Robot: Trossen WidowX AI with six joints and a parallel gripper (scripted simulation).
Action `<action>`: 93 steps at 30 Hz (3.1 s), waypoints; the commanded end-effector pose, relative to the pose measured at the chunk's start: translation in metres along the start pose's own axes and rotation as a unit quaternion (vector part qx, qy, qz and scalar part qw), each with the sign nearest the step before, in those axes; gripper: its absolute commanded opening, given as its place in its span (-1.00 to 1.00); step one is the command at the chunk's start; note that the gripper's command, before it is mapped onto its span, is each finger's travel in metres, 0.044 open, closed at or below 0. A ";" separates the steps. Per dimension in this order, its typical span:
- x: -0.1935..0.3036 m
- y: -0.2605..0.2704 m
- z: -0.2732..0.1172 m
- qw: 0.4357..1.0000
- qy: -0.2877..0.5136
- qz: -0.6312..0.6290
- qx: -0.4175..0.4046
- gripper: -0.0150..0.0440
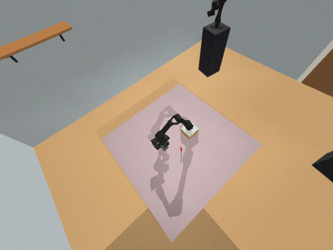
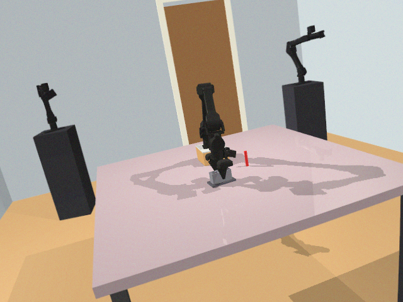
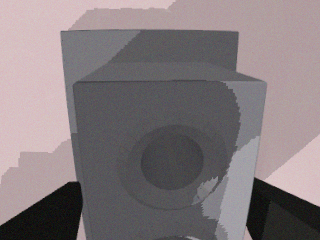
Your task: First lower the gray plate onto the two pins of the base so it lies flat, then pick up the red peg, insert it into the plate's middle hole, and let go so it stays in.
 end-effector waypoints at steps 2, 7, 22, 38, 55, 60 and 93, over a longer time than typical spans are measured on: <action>0.000 0.000 0.000 1.000 0.000 0.000 0.000 1.00; 0.000 0.000 0.000 1.000 0.000 0.000 0.000 1.00; 0.003 -0.004 -0.117 1.000 -0.003 0.001 -0.003 1.00; -0.082 0.014 -0.121 0.882 -0.003 0.471 -0.007 1.00; -0.148 0.048 -0.122 0.627 -0.001 0.779 -0.011 1.00; -0.160 0.057 -0.121 0.543 -0.001 0.840 -0.012 1.00; -0.195 0.089 -0.119 0.196 0.004 0.980 -0.014 1.00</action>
Point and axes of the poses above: the point midway between the two fingers, 35 mm back from their tips, its own z axis out along the fingers, its own y axis across the jaws, x = y × z, the point moved 9 cm from there along -z, back along the fingers, and after that the axes turned 4 degrees about -z, right-handed, at the moved point
